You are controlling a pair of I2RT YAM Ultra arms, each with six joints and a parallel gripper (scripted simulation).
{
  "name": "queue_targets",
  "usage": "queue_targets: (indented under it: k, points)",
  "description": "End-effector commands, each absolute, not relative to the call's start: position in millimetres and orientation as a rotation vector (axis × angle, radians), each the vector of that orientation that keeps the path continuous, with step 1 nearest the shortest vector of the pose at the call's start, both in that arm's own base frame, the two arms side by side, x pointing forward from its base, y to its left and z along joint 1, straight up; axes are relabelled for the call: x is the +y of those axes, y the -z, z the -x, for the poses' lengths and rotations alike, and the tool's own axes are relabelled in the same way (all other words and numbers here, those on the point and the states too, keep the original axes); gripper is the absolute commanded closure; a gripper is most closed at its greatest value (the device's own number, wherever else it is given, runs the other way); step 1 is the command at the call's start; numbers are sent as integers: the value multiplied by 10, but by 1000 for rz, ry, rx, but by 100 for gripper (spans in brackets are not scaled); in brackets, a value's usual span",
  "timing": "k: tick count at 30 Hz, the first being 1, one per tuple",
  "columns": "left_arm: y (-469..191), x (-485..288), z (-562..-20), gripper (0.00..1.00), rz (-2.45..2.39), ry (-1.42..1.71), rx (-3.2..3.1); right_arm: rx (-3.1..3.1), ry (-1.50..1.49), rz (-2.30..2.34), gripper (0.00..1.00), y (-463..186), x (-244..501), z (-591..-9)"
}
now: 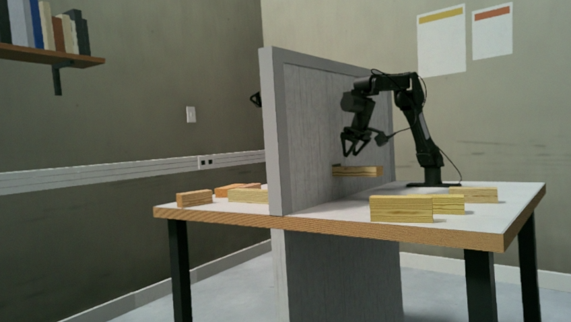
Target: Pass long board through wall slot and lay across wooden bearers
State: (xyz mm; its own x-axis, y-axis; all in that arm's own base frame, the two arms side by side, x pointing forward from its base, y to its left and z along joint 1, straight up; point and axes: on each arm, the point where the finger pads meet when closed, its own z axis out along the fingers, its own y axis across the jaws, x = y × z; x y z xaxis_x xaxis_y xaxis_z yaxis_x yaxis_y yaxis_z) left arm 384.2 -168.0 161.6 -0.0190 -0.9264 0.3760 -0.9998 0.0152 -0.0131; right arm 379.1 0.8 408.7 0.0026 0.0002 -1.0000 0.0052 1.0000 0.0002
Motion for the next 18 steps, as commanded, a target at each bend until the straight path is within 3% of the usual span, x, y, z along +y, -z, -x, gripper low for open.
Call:
queue_targets:
  k: [1, 18]
  points:
    - [-1547, -1660, -3754, 26, -1984, -350, -2030, 1528, 17, -16, 0, -4290, -44, -3691]
    - [-1576, -1631, -3796, 26, -1996, -367, -2025, 1528, 17, -16, 0, -4290, -44, -3691]
